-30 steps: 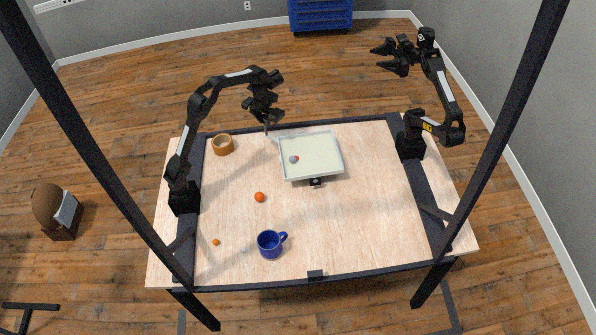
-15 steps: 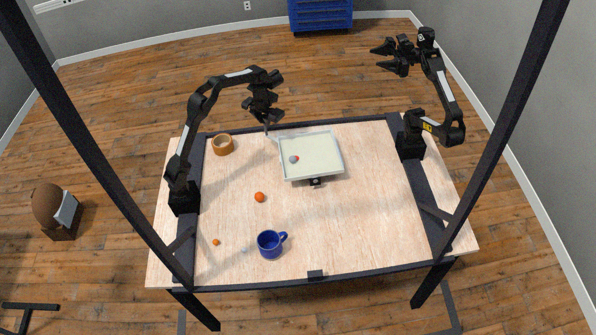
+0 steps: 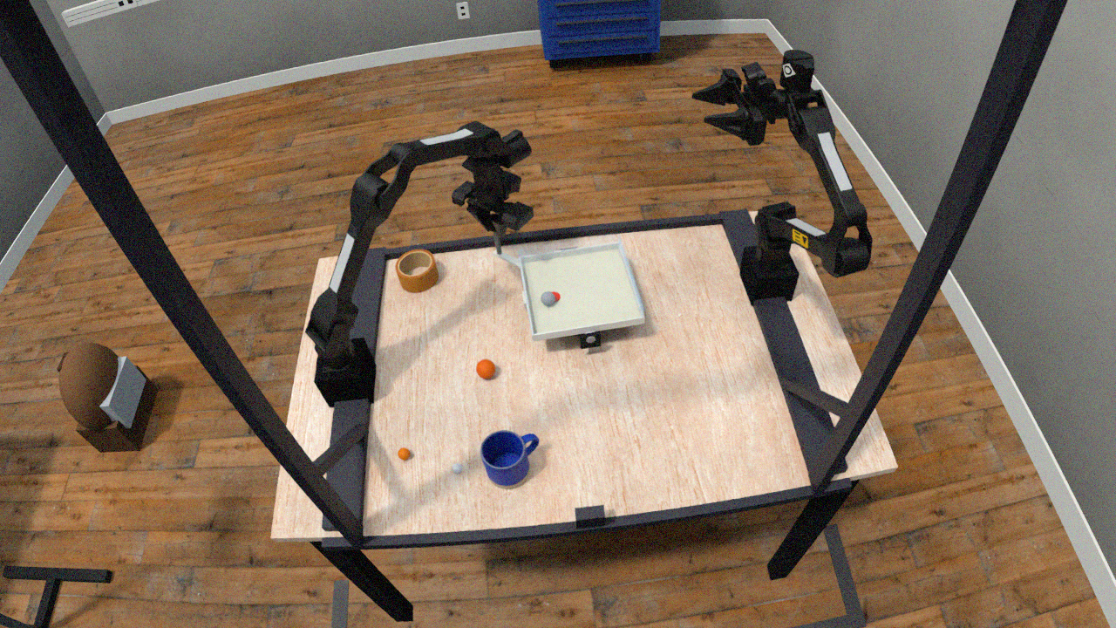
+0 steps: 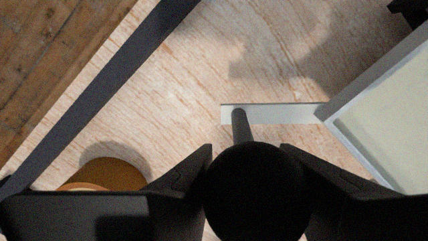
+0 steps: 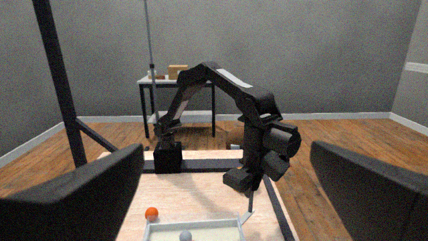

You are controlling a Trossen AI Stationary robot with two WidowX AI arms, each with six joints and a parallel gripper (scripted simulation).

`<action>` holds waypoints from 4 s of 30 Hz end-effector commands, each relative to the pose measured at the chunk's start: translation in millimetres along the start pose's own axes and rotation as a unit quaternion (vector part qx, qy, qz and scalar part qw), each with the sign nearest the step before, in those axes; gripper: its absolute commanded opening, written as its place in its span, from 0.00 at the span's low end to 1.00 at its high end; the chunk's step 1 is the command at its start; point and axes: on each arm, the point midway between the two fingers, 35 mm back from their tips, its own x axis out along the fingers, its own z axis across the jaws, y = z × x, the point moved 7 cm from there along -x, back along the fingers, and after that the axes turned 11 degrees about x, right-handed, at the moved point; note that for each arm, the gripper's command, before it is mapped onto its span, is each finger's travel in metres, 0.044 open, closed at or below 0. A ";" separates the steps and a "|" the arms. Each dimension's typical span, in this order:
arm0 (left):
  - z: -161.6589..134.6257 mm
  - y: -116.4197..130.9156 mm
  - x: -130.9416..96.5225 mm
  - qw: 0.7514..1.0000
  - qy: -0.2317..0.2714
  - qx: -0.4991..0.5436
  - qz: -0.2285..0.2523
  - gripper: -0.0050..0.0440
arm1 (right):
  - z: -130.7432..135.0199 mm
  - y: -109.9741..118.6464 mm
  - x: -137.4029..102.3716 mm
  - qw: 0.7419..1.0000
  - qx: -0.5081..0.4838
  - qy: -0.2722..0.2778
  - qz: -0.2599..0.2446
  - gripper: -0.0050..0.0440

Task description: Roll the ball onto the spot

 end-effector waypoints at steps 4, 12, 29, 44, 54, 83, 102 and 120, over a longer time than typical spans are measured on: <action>2.1 -6.3 -14.3 1.000 -0.004 -0.002 -0.027 0.00 | -1.6 -1.8 0.0 1.000 -0.001 0.001 0.000 0.92; 1.8 -6.6 -14.7 1.000 -0.004 -0.002 -0.027 0.00 | -1.6 -1.8 0.0 1.000 -0.001 0.001 0.000 0.92; 3.5 -7.0 -12.2 1.000 -0.004 -0.002 -0.026 0.00 | -1.6 -1.8 0.0 1.000 -0.001 0.001 0.000 0.92; 2.4 -7.5 -13.3 1.000 -0.004 -0.002 -0.026 0.00 | -1.6 -1.8 0.0 1.000 -0.001 0.001 0.000 0.92; 1.1 -4.9 -27.4 0.999 -0.005 -0.001 -0.042 0.00 | -1.6 -1.8 0.0 1.000 -0.001 0.001 0.000 0.92; 1.1 5.2 -18.3 1.000 -0.004 -0.002 -0.028 0.00 | -1.6 -1.8 0.0 1.000 -0.001 0.001 0.000 0.92; 2.0 5.2 -16.2 1.000 -0.004 -0.001 -0.028 0.00 | -1.6 -1.8 0.0 1.000 -0.001 0.001 0.000 0.92; -0.4 5.5 -19.8 1.000 -0.004 -0.002 -0.028 0.00 | -1.6 -1.8 0.0 1.000 -0.001 0.001 0.000 0.92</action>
